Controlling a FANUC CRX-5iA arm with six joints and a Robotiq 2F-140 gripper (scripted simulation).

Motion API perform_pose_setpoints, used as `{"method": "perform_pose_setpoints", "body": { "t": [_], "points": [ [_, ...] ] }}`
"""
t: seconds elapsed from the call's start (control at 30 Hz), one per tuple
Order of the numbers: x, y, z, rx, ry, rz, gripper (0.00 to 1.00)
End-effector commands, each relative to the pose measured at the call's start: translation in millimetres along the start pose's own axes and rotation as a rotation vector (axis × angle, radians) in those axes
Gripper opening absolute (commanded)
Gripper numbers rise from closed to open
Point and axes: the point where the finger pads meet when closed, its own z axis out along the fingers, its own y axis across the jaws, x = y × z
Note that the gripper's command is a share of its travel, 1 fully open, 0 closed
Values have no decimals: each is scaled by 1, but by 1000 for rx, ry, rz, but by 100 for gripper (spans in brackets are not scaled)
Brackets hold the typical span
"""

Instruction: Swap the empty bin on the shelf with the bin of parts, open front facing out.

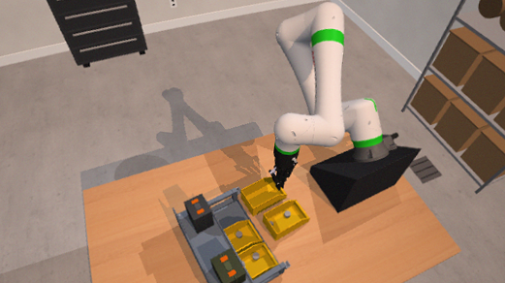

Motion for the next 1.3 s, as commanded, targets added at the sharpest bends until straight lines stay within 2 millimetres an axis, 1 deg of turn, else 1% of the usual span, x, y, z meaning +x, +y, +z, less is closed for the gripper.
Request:
{"method": "perform_pose_setpoints", "body": {
  "t": [0.0,0.57,1.27],
  "points": [
    [0,-1,-1,1,0,0,10],
    [0,-1,1,2,0,0,10],
    [0,-1,20,2,0,0,10]
  ]
}}
